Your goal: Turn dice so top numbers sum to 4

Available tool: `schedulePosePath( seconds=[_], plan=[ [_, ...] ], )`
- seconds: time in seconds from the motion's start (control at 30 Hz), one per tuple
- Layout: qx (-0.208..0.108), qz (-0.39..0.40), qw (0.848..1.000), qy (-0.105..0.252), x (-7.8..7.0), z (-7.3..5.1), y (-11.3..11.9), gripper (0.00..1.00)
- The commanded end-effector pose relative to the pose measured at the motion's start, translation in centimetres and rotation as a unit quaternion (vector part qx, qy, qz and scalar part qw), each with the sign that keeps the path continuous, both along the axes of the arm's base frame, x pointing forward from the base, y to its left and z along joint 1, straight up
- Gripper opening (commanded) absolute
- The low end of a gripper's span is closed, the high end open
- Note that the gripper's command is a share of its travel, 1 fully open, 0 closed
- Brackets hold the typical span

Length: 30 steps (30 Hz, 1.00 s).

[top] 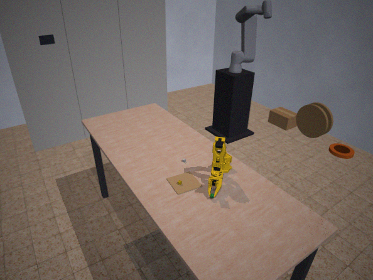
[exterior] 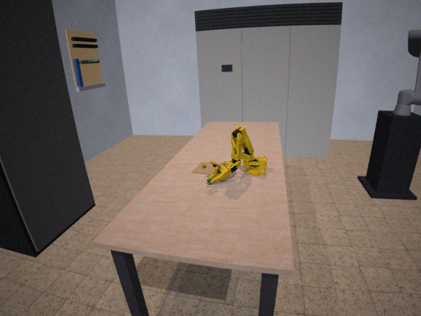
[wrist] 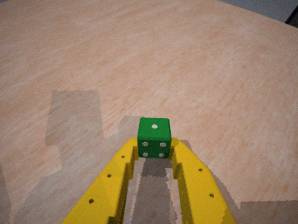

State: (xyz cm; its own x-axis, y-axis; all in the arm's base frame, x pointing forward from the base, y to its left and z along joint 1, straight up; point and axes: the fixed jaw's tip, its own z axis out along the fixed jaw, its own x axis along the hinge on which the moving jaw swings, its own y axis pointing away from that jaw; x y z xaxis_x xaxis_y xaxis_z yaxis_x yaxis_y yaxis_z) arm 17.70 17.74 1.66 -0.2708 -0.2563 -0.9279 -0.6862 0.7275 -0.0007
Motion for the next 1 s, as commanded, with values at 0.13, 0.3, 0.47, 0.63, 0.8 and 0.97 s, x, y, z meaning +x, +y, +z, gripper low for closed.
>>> schedulePosePath(
  seconds=[0.13,0.3,0.47,0.63,0.8,0.97],
  plan=[
    [0.02,0.001,1.0,-0.013,0.28,0.51,0.48,0.0],
    [0.02,0.001,1.0,-0.013,0.28,0.48,0.49,0.0],
    [0.02,0.001,1.0,-0.013,0.29,0.23,0.49,0.0],
    [0.02,0.001,1.0,-0.013,0.29,0.02,0.5,0.0],
    [0.02,0.001,1.0,-0.013,0.29,0.01,0.5,0.0],
    [0.02,0.001,1.0,-0.013,0.29,0.01,0.5,0.02]
  ],
)
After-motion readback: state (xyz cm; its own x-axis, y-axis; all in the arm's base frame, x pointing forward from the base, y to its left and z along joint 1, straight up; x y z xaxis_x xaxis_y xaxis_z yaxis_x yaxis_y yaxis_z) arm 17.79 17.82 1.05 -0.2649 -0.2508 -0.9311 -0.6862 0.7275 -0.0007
